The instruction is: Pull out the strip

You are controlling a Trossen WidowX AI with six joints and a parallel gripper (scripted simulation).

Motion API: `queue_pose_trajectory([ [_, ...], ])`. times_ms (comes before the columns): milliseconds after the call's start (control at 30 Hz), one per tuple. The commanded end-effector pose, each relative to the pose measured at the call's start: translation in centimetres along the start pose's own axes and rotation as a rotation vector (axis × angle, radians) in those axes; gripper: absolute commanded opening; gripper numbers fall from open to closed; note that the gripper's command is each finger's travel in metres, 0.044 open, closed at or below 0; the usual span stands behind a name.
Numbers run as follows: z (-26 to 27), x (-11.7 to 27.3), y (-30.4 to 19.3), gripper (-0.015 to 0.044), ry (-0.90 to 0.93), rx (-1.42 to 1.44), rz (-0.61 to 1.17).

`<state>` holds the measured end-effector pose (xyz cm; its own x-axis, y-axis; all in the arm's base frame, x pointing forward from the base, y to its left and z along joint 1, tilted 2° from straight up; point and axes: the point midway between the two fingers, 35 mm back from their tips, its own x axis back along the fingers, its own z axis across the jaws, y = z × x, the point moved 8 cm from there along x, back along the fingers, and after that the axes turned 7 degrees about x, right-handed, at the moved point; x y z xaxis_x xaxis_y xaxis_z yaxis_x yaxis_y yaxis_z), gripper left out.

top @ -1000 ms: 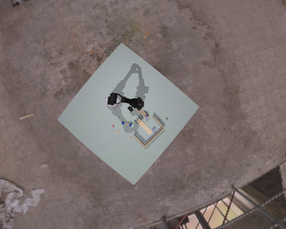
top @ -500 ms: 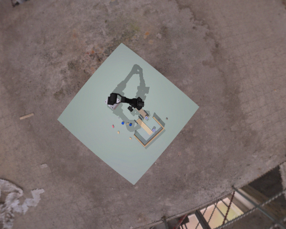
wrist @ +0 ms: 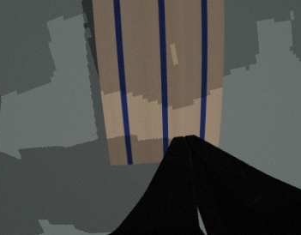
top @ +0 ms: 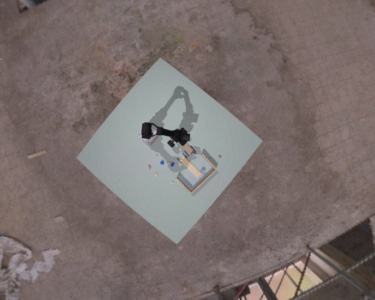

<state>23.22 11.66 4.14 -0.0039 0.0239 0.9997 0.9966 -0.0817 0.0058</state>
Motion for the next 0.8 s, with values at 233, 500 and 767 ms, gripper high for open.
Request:
queue_pose_trajectory([
  [233,-0.3,1.8,3.2,0.0157,0.011,0.017,-0.011],
  [500,-1.0,2.1,6.0,0.0368,0.010,0.017,-0.014],
  [767,-1.7,2.5,8.8,0.0440,0.009,0.016,-0.016],
])
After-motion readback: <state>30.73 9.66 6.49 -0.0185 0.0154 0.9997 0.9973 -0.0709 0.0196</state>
